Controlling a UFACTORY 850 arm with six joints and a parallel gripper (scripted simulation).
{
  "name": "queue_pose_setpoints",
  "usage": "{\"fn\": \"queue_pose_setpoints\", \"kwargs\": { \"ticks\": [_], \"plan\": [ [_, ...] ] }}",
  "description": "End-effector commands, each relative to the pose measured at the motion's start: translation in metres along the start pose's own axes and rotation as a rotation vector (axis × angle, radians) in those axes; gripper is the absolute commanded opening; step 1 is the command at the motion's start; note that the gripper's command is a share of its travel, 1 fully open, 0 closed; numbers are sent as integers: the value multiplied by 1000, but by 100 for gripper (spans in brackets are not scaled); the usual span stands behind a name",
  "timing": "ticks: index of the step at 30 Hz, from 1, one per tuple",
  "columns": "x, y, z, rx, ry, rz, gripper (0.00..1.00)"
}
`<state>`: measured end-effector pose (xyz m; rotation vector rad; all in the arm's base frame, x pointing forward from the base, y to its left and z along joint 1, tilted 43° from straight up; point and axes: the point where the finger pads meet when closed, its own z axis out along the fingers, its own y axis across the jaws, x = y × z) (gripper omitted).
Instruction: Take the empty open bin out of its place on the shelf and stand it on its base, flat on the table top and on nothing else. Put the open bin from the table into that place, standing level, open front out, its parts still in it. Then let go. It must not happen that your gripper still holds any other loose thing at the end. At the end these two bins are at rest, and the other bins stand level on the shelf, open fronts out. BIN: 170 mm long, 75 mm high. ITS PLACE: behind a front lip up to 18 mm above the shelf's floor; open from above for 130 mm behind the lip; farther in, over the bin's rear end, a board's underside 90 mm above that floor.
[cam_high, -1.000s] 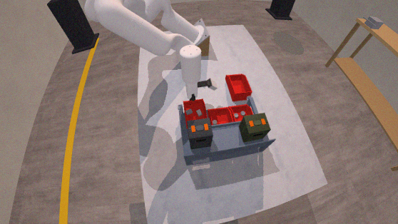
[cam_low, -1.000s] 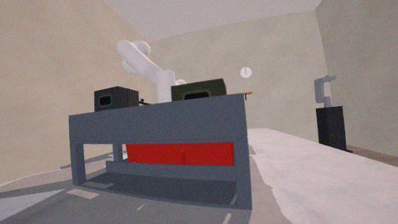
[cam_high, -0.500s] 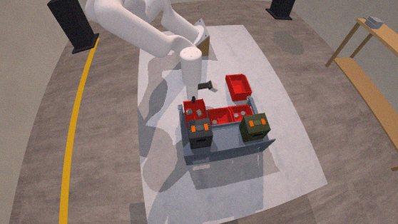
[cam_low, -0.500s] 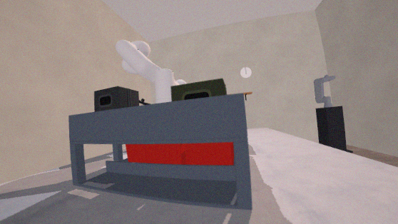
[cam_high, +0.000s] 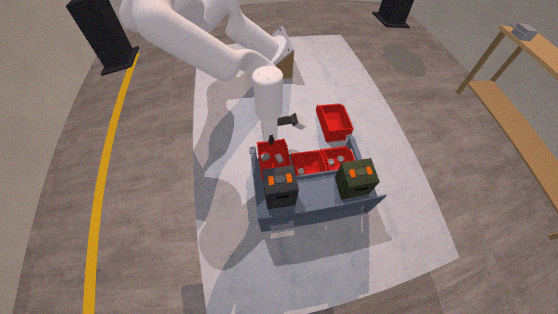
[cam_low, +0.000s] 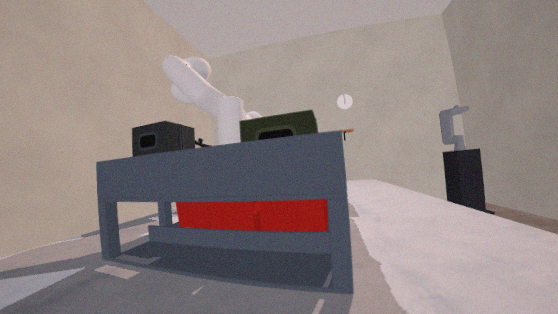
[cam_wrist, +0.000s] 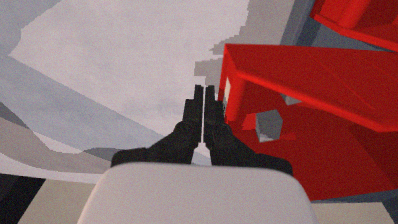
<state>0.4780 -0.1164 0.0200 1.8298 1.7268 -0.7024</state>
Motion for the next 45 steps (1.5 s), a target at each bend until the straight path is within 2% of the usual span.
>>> {"fn": "queue_pose_setpoints", "kwargs": {
  "ticks": [1,21,45],
  "plan": [
    [0,1,-1,-1,0,0,0],
    [0,14,-1,-1,0,0,0],
    [0,46,-1,-1,0,0,0]
  ]
}}
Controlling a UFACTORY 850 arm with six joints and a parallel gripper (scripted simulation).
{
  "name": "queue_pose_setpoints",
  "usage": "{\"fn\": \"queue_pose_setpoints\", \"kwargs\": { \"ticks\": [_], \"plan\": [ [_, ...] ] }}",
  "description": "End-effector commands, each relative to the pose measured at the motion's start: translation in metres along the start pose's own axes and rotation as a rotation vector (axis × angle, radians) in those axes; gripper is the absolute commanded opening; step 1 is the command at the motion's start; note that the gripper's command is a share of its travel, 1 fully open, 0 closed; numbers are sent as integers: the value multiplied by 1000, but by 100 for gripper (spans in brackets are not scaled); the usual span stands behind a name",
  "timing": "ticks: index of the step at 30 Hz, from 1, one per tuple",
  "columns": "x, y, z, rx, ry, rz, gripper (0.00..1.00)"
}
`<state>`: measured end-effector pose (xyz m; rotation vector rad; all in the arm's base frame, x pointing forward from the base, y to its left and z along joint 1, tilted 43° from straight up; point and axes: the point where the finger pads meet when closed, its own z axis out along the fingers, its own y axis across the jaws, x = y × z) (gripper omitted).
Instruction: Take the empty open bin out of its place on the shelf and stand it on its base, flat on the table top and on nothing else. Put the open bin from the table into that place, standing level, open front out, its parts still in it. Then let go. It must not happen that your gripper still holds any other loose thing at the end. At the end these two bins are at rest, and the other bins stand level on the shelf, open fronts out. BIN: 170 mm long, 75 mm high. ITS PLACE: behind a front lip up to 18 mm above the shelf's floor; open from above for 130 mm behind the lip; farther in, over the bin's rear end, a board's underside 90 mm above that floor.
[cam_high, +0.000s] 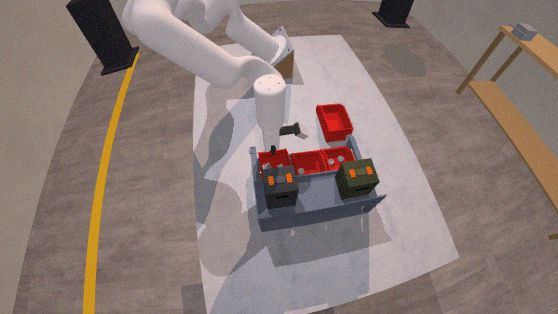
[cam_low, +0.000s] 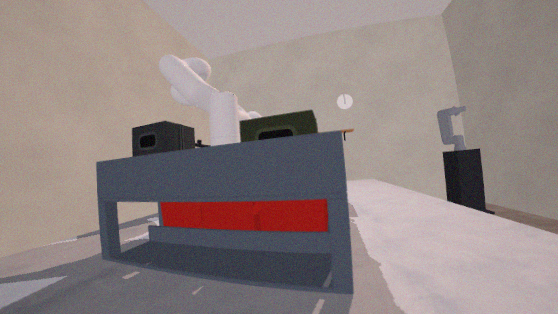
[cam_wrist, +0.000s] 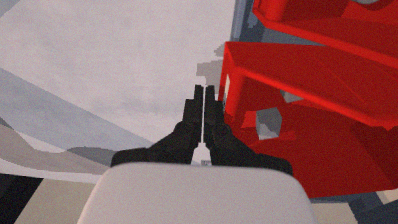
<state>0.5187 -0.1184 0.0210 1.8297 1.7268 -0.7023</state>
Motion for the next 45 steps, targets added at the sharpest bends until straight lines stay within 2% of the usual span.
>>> {"fn": "queue_pose_setpoints", "kwargs": {
  "ticks": [1,20,45],
  "plan": [
    [0,7,-1,-1,0,0,0],
    [0,21,-1,-1,0,0,0],
    [0,23,-1,-1,0,0,0]
  ]
}}
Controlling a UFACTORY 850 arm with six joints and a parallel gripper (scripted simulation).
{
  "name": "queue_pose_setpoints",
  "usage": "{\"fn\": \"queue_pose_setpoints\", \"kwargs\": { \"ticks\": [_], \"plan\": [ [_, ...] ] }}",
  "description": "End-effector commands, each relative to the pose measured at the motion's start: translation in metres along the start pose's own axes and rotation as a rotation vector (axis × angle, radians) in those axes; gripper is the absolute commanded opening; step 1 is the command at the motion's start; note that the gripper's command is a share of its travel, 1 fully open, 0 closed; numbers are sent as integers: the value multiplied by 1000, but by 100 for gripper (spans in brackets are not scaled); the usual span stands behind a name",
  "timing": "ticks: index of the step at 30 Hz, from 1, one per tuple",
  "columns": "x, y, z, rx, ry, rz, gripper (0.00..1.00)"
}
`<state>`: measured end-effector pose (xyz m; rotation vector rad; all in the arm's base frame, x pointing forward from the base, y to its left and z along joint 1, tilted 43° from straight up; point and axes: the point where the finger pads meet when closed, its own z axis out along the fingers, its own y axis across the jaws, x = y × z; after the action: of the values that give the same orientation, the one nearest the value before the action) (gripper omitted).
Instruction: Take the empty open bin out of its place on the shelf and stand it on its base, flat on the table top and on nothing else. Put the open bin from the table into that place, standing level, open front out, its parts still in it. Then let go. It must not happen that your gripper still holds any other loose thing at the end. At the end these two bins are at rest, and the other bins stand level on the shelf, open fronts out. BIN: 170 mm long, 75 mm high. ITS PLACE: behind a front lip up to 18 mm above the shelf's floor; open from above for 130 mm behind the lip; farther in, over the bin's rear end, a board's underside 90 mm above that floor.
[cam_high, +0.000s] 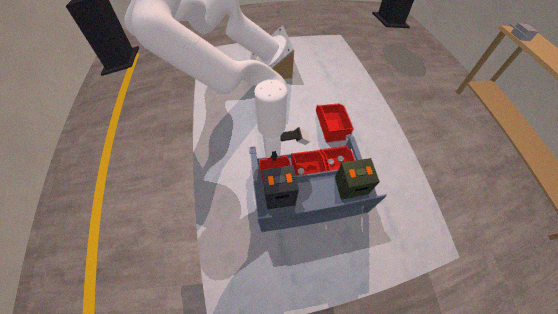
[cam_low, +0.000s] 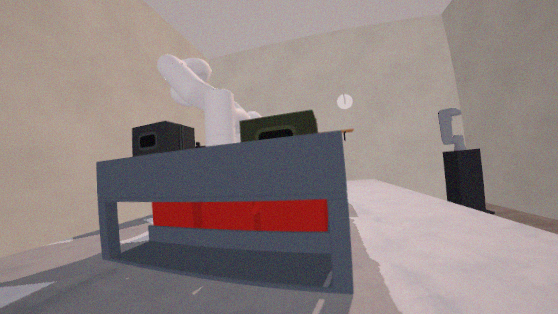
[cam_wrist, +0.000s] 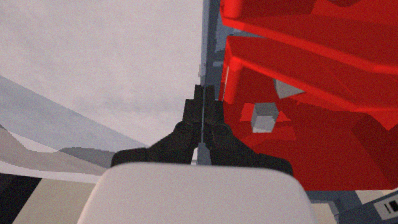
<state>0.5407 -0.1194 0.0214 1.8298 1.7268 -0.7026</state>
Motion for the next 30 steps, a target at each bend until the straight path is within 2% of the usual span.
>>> {"fn": "queue_pose_setpoints", "kwargs": {
  "ticks": [1,30],
  "plan": [
    [0,1,-1,-2,0,1,0],
    [0,-19,-21,-2,0,1,0]
  ]
}}
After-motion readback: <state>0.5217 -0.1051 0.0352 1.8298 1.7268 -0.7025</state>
